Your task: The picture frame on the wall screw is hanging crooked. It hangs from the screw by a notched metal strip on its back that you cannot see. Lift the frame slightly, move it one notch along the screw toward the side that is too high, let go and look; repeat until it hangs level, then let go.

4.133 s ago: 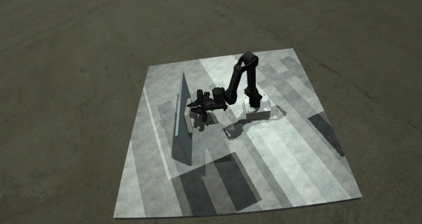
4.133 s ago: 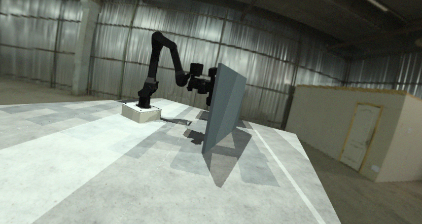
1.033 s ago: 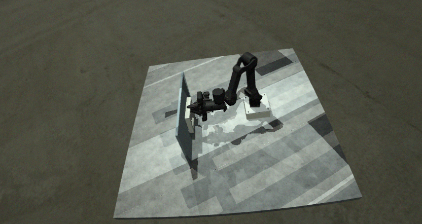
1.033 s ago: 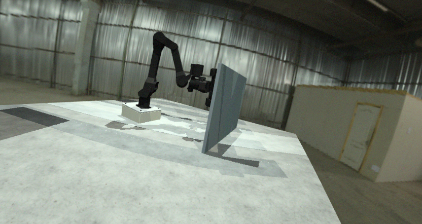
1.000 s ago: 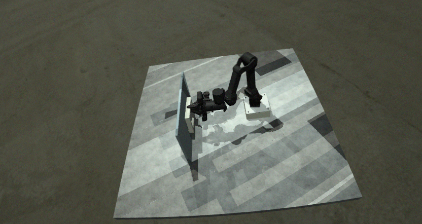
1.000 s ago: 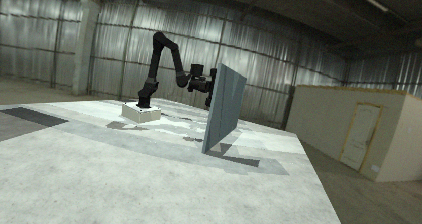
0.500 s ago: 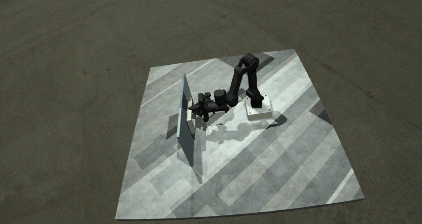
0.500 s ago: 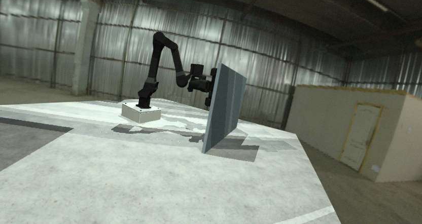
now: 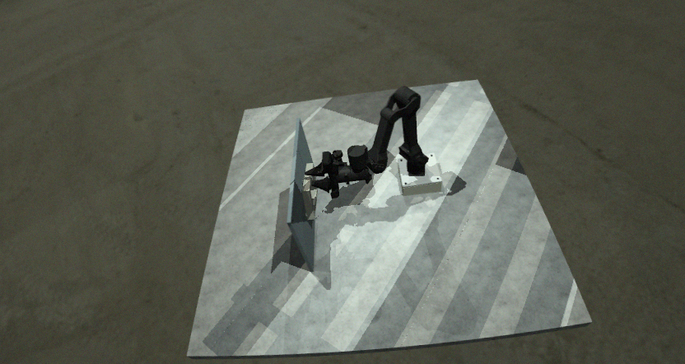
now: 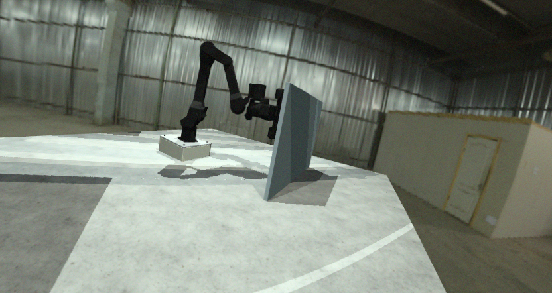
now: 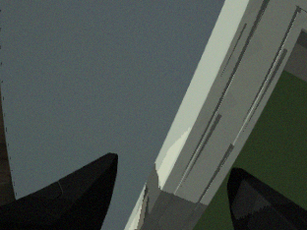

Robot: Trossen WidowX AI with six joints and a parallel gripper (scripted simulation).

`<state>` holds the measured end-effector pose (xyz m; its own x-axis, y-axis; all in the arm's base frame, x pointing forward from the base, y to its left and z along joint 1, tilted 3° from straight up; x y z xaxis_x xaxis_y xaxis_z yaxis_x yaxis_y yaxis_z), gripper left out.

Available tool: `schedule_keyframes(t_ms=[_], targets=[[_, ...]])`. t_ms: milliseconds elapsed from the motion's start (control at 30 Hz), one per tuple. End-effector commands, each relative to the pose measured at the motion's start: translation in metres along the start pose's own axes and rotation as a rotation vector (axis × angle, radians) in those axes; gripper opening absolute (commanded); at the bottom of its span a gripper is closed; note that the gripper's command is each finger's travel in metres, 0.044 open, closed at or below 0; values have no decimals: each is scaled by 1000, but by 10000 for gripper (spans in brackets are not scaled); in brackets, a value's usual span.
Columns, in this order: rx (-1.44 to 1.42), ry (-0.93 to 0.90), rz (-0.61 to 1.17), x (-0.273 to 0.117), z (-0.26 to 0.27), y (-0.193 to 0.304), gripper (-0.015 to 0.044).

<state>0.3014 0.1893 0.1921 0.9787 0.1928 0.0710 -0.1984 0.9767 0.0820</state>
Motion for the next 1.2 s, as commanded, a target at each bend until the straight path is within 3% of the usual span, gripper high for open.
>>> schedule_keyframes(t_ms=[0, 200, 433, 833, 1167], targets=[[53, 1, -1, -20, 0, 4, 260], [269, 5, -4, -97, -7, 1, 260], [256, 0, 3, -97, -2, 5, 260], [428, 7, -6, -186, 29, -10, 260], [437, 13, -7, -190, 29, -12, 260]])
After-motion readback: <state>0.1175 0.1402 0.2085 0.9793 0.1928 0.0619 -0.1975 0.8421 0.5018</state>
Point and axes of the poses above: the point midway between the two fingers, 35 mm back from their tips, its own x axis out along the fingers, its own z axis across the jaws, y = z × x, the point moved 3 cm from there along -x, back along the fingers, and after that the axes turned 4 degrees about x, right-handed, at the moved point
